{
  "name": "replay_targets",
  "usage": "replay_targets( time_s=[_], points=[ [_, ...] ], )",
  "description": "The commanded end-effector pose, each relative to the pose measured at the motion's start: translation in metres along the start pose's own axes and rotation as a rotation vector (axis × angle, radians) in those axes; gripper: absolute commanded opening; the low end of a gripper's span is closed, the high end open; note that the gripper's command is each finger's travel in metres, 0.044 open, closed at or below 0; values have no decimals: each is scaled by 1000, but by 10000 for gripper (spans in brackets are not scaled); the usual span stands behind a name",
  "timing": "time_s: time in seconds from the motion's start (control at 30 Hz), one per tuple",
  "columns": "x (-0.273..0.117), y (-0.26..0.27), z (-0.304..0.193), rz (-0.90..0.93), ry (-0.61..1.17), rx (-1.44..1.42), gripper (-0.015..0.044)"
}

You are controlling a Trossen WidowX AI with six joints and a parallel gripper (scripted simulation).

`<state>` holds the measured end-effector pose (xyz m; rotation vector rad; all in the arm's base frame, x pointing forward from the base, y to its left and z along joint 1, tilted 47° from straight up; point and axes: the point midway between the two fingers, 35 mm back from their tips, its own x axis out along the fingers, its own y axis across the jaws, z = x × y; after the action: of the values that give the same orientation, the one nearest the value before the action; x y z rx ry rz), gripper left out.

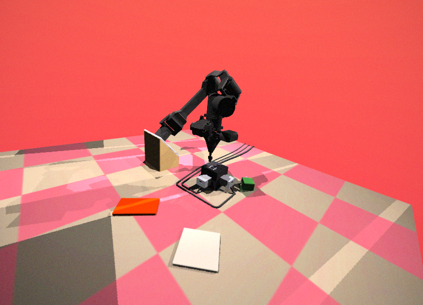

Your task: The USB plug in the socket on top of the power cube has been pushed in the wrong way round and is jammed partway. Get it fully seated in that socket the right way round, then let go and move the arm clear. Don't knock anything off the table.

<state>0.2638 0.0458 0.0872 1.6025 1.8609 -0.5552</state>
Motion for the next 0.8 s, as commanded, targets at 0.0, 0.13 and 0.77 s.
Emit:
replay_targets(
  time_s=[0.0, 0.13, 0.77],
  points=[
    [0, 1, 0, 2, -1, -4, 0],
    [1, 2, 0, 2, -1, -5, 0],
    [3, 6, 2, 2, -1, -14, 0]
  ],
)
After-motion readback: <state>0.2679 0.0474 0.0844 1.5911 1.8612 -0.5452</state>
